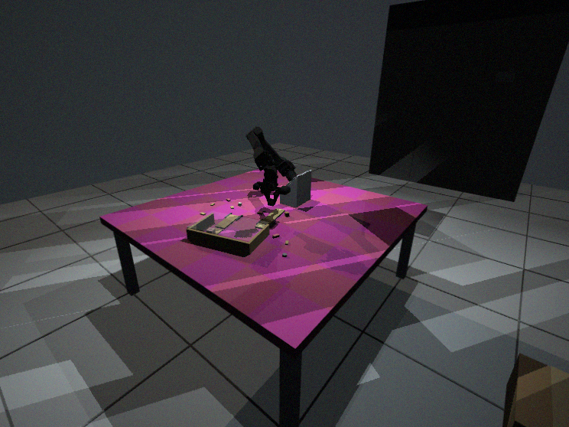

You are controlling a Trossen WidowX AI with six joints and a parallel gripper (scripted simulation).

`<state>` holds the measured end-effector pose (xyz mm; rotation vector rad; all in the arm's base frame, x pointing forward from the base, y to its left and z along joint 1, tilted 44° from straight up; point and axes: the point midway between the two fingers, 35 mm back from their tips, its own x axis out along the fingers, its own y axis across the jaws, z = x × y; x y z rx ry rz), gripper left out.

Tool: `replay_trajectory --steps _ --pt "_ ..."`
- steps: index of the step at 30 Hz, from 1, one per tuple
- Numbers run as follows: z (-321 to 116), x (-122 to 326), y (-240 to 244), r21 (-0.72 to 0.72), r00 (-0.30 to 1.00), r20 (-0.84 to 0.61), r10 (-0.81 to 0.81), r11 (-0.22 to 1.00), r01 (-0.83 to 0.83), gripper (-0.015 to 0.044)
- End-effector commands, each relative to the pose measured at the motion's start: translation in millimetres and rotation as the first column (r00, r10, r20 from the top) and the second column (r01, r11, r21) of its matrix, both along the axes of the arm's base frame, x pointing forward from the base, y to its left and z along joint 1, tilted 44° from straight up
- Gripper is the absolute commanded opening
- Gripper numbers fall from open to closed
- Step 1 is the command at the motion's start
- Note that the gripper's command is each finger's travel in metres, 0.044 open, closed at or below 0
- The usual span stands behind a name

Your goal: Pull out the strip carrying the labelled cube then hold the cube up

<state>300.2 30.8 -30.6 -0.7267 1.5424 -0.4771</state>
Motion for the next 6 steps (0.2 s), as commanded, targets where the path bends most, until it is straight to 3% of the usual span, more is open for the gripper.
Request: replay_trajectory --steps 1,6 --pt "0.2 -0.2 0.8 0.005 1.000 0.002 -0.005 1.000 0.005 0.0000" --pt "0.2 -0.2 0.8 0.005 1.000 0.002 -0.005 1.000 0.005 0.0000"
